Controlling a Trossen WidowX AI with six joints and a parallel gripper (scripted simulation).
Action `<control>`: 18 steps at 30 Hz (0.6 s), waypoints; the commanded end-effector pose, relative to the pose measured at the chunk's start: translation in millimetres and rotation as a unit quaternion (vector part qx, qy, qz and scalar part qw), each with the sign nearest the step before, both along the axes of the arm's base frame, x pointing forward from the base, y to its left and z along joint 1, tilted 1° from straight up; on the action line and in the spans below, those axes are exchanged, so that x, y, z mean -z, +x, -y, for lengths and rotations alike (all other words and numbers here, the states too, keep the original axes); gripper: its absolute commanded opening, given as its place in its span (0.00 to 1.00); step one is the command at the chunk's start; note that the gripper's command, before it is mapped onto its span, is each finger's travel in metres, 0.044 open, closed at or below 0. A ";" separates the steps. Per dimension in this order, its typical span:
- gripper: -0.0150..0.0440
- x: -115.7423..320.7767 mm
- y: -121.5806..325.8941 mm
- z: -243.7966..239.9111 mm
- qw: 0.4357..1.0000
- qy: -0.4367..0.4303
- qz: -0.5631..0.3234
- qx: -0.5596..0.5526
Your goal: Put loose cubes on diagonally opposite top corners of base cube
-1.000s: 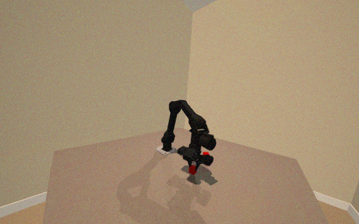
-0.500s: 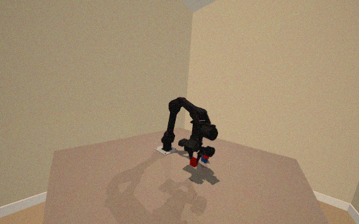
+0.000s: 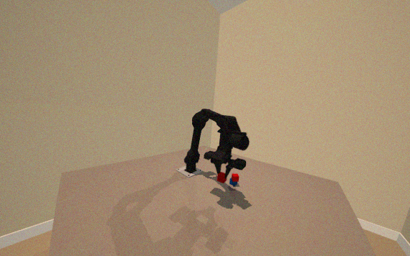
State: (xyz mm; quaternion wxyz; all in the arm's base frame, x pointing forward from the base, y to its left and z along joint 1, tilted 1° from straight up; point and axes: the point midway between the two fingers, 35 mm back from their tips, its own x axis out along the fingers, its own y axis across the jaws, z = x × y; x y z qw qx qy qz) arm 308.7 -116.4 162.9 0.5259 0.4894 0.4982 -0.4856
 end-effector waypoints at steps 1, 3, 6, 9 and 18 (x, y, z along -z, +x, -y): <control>0.43 -4.1 1.8 -8.1 1.000 0.000 0.006 -0.010; 0.43 -3.8 2.8 -14.6 1.000 0.000 0.006 -0.021; 0.43 -3.3 4.1 -24.4 0.999 0.000 0.005 -0.037; 0.43 -2.7 5.1 -34.2 0.999 0.000 0.005 -0.053; 0.43 -1.1 6.3 -63.4 0.995 -0.001 0.004 -0.100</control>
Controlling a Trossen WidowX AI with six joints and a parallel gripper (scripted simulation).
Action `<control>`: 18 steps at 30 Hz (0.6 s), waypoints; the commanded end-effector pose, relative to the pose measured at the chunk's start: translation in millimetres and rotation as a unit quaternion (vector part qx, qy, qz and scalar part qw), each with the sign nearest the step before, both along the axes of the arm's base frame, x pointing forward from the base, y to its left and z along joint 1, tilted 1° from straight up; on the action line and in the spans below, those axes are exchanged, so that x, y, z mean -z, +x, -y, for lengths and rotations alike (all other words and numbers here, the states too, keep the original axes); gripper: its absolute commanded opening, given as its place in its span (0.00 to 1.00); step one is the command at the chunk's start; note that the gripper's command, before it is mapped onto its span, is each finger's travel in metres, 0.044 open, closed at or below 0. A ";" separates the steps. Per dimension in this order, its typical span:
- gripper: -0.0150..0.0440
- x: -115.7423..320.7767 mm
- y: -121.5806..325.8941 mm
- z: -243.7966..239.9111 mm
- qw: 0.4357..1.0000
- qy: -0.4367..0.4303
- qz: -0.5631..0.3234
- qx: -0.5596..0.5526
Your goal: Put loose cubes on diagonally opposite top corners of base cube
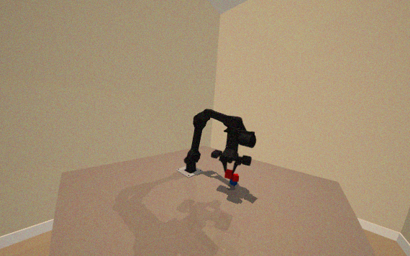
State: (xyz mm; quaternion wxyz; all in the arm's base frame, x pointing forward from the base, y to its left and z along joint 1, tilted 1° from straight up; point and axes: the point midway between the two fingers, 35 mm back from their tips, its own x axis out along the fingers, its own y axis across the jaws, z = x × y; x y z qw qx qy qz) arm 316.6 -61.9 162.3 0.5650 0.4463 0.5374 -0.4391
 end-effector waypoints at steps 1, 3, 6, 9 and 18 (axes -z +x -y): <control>0.43 -1.4 -1.7 -12.2 1.000 -0.001 0.003 -0.021; 0.43 -1.0 -1.8 -18.6 0.999 -0.001 0.003 -0.032; 0.43 -0.5 -2.4 -28.2 0.999 -0.001 0.003 -0.047; 0.43 0.1 -3.2 -37.7 0.998 -0.001 0.003 -0.063; 0.43 2.0 -7.3 -65.7 0.994 -0.002 0.002 -0.110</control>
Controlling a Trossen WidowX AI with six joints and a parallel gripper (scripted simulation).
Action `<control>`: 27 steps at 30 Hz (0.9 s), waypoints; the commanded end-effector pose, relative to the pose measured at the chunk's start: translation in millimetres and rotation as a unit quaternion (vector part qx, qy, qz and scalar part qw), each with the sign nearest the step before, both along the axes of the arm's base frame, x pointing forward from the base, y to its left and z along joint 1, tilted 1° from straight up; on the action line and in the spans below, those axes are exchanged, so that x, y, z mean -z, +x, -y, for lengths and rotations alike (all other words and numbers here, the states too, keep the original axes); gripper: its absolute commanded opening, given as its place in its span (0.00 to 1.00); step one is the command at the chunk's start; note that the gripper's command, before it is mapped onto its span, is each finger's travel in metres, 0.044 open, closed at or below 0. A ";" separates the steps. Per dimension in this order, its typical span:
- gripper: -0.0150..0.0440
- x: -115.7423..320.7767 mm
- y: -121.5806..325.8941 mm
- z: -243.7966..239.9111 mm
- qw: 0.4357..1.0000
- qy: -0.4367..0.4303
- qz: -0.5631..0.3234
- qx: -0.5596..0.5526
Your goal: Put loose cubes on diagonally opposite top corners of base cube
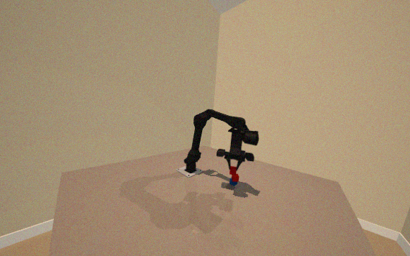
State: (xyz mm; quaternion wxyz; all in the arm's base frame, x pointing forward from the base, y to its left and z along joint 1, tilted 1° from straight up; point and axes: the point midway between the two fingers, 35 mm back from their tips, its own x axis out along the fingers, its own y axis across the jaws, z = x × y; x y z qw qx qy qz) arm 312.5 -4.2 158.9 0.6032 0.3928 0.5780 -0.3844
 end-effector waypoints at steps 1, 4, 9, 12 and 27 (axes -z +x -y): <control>0.43 -1.2 -3.9 -11.1 1.000 -0.001 0.003 -0.021; 0.43 -0.5 -5.9 -20.2 0.999 -0.002 0.003 -0.037; 0.43 0.6 -9.9 -35.1 0.998 -0.002 0.003 -0.063; 0.43 1.2 -12.6 -43.9 0.997 -0.002 0.003 -0.079; 0.43 4.7 -30.1 -85.5 0.987 -0.003 0.002 -0.158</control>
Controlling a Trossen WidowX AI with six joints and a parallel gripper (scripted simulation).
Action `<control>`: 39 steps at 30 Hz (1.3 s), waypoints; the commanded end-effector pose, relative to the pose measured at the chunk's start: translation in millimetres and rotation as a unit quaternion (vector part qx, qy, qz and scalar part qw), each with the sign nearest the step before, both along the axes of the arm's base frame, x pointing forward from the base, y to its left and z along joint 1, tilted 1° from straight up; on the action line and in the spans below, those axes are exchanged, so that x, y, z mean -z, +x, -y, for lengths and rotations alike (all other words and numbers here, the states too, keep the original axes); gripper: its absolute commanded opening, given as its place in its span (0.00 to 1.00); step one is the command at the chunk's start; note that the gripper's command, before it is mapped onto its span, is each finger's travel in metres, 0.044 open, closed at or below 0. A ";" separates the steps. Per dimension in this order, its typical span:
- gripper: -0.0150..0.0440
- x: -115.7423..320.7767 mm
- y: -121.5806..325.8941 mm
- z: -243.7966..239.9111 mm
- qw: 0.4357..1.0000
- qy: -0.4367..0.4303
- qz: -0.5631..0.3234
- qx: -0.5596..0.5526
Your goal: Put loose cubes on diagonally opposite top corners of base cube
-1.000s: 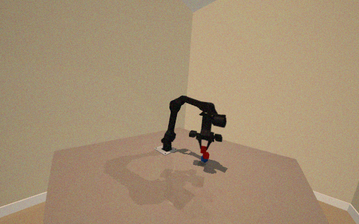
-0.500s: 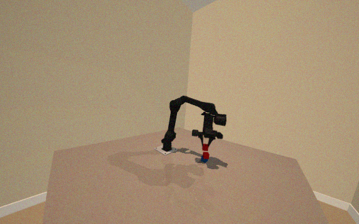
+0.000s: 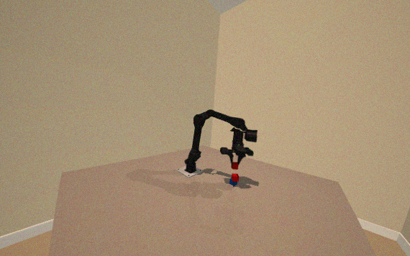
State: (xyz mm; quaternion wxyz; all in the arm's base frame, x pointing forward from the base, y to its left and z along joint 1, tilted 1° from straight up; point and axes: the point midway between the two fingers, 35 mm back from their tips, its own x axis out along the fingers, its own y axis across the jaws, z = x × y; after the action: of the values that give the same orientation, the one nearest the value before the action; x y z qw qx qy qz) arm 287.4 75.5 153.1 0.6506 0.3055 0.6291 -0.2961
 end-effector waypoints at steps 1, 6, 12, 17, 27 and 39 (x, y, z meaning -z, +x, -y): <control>0.43 -0.9 -6.1 -8.1 1.000 -0.002 0.004 -0.020; 0.43 3.6 -6.7 -9.8 1.000 -0.002 0.004 -0.023; 0.43 22.3 -6.4 -9.4 1.000 0.002 0.002 -0.018; 0.43 29.7 -6.6 -9.1 1.000 0.003 0.002 -0.016; 0.43 31.0 -6.4 -9.2 1.000 0.003 0.002 -0.016; 0.43 53.8 -4.1 -9.8 1.000 -0.002 0.004 -0.022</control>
State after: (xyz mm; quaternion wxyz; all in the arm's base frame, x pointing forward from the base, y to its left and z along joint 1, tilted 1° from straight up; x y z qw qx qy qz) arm 284.5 85.6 108.3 0.6620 0.2983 0.6285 -0.2790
